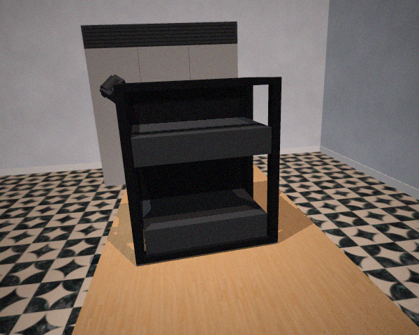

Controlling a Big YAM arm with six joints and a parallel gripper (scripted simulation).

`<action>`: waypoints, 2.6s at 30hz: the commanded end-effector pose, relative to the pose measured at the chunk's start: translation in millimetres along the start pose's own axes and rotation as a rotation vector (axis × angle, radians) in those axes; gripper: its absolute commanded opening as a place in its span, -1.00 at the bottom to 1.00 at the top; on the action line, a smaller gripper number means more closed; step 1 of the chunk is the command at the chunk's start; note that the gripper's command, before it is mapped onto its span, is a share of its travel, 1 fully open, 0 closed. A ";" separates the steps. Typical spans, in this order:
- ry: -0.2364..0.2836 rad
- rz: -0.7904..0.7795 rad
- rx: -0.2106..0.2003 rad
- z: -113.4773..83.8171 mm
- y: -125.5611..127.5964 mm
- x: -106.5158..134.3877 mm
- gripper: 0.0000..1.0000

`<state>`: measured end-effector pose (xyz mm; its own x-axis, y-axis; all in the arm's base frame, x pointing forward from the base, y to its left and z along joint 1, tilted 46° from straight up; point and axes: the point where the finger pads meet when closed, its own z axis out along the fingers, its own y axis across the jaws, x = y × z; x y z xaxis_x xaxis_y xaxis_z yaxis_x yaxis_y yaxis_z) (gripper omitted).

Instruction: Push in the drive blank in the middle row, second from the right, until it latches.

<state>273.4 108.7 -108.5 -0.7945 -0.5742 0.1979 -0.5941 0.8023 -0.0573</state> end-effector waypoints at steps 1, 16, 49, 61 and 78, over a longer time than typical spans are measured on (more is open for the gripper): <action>-0.072 0.019 0.027 -14.6 2.4 -13.4 1.00; -0.274 0.154 0.112 -57.6 -5.2 -22.5 1.00; -0.929 0.605 0.145 -183.8 -18.6 -11.4 1.00; -1.165 0.772 0.071 -222.5 -21.7 5.7 1.00; -1.473 0.997 -0.109 -265.1 -26.0 37.5 1.00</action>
<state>292.1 103.9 141.5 -0.3493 0.4032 -0.8458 0.1111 0.9141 0.3899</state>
